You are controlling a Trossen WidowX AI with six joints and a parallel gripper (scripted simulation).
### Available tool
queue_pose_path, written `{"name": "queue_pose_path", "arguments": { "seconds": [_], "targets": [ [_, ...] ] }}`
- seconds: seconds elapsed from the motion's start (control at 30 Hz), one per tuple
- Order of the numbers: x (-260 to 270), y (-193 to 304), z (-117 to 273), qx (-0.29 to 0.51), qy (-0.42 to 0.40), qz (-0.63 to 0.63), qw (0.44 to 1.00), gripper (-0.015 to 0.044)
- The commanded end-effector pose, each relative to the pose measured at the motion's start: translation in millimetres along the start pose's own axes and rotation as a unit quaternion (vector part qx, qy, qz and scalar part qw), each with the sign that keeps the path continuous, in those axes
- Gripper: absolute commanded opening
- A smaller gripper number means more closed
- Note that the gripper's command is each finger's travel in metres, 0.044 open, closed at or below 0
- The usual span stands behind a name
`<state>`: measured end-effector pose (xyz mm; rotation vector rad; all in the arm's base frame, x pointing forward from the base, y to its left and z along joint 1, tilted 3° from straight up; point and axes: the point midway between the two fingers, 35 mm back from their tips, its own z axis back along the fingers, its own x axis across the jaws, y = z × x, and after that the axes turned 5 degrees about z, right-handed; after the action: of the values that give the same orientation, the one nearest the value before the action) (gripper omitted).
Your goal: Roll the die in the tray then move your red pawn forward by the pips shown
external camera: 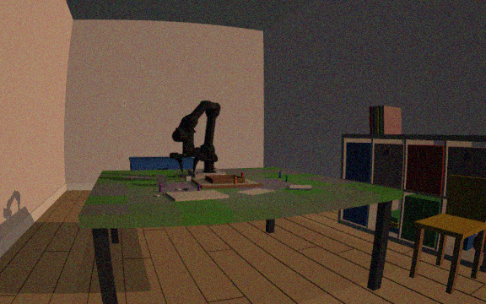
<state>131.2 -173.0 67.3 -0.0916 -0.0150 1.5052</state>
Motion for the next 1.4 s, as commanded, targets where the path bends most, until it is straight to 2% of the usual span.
{"name": "queue_pose_path", "arguments": {
  "seconds": [0.0, 0.7, 0.87, 1.23, 1.33, 1.37],
  "targets": [
    [2, 1, -6, 0.0, -0.005, -0.002, 1.0, 0.0275],
    [2, 1, -37, 0.0, -0.005, -0.002, 1.0, 0.0275],
    [2, 1, -37, 0.0, -0.005, -0.002, 1.0, 0.0144],
    [2, 1, -37, 0.0, -0.005, -0.002, 1.0, 0.007],
    [2, 0, -34, 0.0, -0.005, -0.002, 1.0, 0.0],
    [1, -1, -29, 0.0, -0.005, -0.002, 1.0, 0.0]
  ]
}}
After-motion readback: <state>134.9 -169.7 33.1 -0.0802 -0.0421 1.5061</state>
